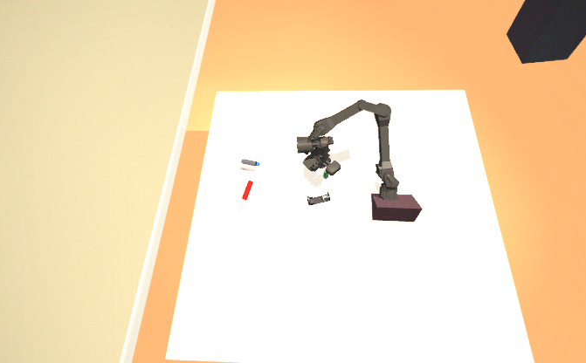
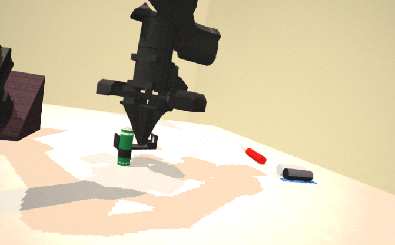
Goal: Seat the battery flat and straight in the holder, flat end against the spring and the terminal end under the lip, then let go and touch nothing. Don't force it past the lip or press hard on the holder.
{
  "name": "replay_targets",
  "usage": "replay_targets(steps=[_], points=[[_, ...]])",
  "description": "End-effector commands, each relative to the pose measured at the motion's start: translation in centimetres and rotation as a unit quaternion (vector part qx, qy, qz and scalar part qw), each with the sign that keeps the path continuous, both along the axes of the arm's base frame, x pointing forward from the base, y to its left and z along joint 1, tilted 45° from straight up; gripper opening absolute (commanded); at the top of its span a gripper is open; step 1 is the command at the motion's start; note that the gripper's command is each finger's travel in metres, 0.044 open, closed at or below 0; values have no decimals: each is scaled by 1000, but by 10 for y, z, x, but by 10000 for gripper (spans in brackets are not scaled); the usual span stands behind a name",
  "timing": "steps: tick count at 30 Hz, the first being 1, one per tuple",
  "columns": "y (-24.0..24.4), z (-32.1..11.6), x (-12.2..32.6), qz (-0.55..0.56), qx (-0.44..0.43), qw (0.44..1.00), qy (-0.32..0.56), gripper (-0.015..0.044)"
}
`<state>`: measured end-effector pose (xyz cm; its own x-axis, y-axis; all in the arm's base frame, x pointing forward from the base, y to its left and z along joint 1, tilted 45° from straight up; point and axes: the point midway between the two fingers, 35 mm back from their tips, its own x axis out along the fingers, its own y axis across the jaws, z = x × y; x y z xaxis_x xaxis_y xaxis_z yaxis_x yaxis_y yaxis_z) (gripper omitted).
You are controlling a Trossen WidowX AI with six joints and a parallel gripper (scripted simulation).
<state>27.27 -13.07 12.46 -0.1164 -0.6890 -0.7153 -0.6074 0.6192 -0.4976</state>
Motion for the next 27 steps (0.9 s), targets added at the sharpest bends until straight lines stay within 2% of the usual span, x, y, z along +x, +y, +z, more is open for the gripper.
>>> replay_targets(steps=[1, 27], points=[[3, -4, -5, -1, 0, 1000, 2, 0], [29, -26, -31, -1, 0, 1000, 3, 0]])
